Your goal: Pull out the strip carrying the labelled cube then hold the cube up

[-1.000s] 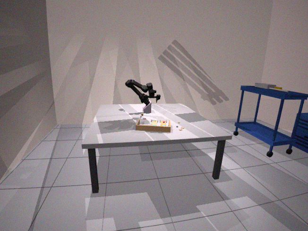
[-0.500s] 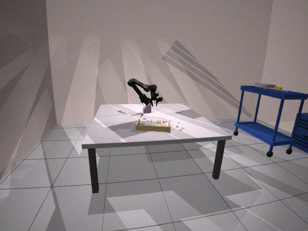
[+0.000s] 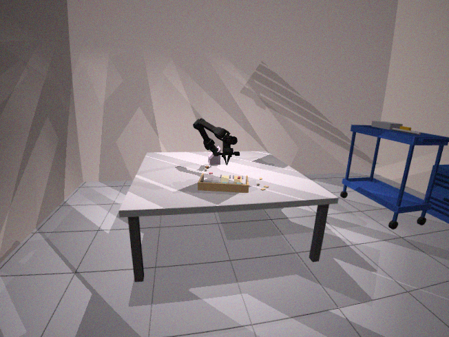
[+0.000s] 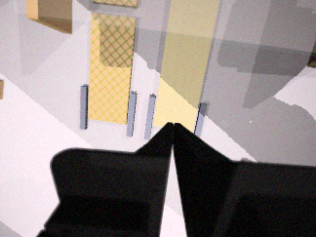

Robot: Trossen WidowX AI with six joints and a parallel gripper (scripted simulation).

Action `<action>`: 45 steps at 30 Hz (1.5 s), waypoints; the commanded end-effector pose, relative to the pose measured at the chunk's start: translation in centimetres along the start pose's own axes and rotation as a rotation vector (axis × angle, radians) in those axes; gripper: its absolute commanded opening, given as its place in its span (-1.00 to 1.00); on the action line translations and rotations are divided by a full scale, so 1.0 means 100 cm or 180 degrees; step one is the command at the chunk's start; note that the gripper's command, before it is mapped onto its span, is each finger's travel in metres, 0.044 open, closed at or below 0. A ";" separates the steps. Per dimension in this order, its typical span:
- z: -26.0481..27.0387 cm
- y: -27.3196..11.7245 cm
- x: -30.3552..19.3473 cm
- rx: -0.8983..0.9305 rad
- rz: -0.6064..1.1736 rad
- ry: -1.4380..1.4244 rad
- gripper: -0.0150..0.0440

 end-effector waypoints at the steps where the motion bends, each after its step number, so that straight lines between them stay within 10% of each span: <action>1: -0.001 0.020 0.009 -0.0210 0.0464 0.0214 -0.49; 45: -0.008 0.078 0.000 -0.0217 0.0461 0.0213 -0.49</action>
Point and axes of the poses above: the point midway between the two fingers, 35 mm back from their tips, its own y axis out along the fingers, its own z axis across the jaws, x = y × z, the point moved 6 cm from there along -y, back along the fingers, and after that the axes turned 7 degrees about y, right-handed, at the moved point
